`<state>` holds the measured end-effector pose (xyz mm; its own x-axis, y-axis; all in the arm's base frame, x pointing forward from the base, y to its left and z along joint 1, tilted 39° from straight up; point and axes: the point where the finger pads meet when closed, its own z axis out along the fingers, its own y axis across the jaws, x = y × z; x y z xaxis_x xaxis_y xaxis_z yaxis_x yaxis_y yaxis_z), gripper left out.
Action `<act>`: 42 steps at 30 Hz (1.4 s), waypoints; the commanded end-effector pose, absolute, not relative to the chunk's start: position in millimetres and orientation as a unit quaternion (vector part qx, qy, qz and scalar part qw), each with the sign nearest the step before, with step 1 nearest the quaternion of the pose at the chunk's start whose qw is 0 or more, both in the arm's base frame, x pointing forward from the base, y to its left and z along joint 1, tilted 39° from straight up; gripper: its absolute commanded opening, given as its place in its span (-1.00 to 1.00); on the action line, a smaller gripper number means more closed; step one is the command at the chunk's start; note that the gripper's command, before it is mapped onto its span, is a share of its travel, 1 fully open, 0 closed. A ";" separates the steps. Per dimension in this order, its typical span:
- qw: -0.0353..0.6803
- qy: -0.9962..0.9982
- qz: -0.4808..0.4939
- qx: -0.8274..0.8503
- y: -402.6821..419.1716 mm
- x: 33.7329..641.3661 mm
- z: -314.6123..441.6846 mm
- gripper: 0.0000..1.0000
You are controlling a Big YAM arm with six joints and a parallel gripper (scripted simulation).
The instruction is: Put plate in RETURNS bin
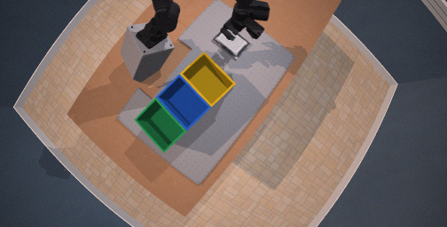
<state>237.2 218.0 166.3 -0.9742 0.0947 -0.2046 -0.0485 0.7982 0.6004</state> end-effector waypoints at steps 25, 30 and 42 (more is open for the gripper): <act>0.106 0.942 0.317 0.019 246.1 245.3 129.7 1.00; 0.105 0.942 0.317 0.020 248.4 245.9 124.8 1.00; 0.105 0.943 0.317 0.019 260.4 249.6 109.1 1.00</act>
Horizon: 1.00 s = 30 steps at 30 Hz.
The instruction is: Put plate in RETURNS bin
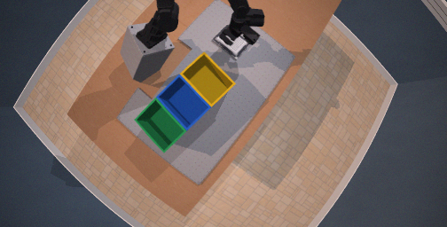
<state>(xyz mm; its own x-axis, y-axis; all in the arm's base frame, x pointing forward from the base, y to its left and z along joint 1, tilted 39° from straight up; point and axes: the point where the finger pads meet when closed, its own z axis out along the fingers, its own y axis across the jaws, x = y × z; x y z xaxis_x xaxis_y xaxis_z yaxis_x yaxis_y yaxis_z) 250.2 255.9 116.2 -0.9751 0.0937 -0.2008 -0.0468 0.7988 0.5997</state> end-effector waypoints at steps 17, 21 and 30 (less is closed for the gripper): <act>0.104 0.943 0.316 0.019 275.0 254.2 89.2 1.00; 0.109 0.941 0.319 0.024 276.2 260.6 90.3 1.00; 0.106 0.942 0.318 0.019 286.6 259.1 76.5 1.00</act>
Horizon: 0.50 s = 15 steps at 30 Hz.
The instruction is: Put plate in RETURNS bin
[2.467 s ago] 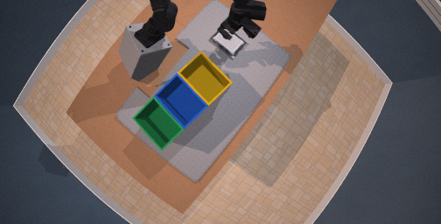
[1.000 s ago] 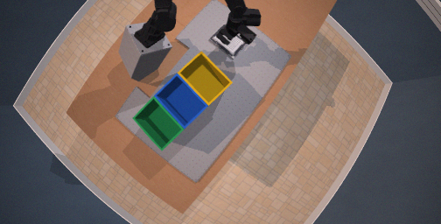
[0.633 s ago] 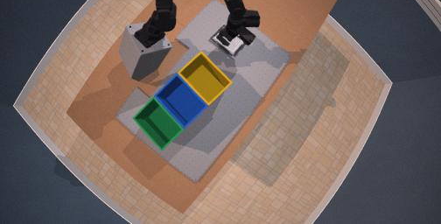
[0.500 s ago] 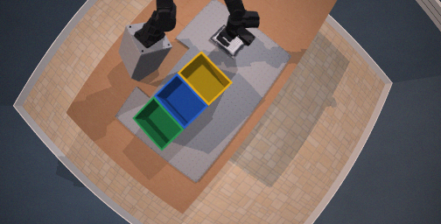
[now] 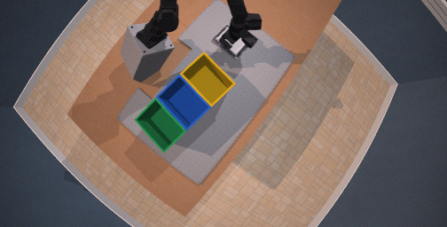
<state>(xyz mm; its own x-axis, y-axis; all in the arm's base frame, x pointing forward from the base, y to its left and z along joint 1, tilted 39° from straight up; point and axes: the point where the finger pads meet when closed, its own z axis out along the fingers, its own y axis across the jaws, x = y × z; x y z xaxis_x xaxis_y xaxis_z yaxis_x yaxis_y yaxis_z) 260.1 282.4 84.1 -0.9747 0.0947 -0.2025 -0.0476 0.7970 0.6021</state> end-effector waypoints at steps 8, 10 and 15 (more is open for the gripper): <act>0.113 0.940 0.321 0.018 286.3 264.8 83.5 1.00; 0.113 0.940 0.321 0.018 286.3 264.8 83.5 1.00; 0.113 0.940 0.321 0.018 286.3 264.8 83.5 -1.00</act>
